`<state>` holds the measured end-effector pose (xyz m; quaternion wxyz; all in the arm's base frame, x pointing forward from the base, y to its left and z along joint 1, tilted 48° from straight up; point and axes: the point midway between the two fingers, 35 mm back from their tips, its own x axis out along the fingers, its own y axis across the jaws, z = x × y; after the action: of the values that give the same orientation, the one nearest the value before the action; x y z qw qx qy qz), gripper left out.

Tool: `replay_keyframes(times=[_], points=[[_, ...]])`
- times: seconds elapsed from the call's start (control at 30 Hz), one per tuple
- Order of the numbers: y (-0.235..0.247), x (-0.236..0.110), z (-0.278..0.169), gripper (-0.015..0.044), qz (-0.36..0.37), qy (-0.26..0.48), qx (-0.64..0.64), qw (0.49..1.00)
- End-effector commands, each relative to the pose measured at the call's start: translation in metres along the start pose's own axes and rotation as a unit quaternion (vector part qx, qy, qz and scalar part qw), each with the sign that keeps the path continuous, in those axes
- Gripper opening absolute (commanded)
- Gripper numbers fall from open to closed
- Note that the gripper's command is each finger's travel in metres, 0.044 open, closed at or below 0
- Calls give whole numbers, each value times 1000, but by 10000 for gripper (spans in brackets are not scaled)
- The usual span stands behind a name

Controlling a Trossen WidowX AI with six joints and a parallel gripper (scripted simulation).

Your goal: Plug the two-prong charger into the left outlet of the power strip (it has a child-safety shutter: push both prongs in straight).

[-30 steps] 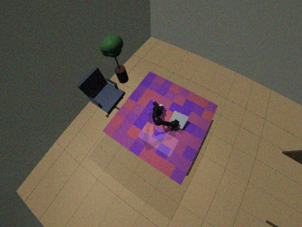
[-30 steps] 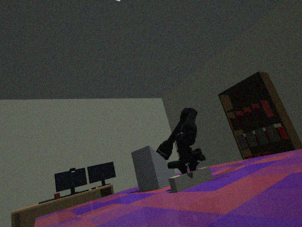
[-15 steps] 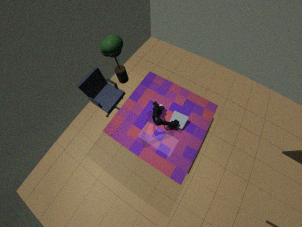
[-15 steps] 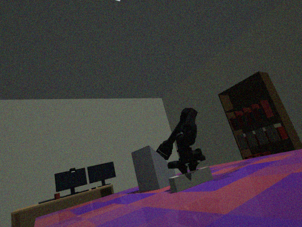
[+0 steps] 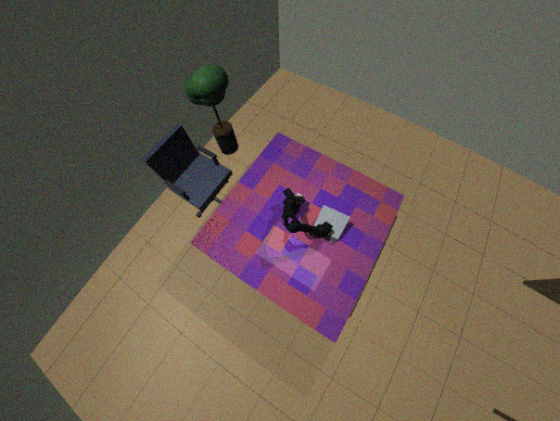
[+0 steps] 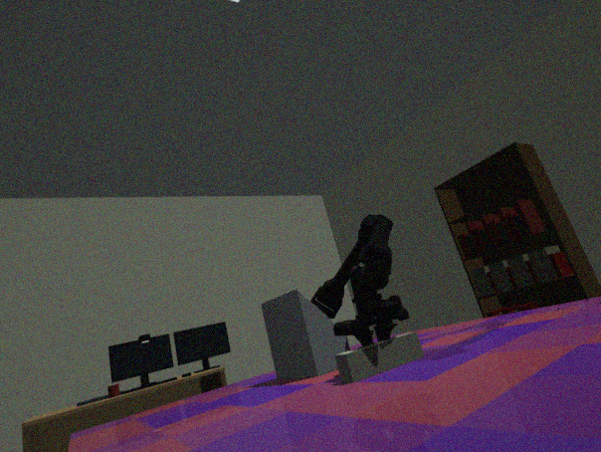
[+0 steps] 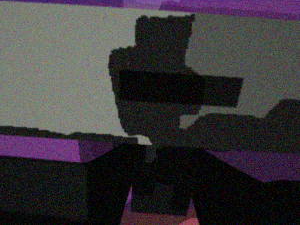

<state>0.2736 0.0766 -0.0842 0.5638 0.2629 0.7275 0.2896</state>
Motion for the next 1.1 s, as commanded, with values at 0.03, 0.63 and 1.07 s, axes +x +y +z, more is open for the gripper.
replay_keyframes(times=[0.03,0.63,1.07], points=[[2,-4,8,0,2,-12,-9,1000],[2,-1,8,0,2,-12,-9,1000],[2,0,8,0,2,-12,-9,1000]])
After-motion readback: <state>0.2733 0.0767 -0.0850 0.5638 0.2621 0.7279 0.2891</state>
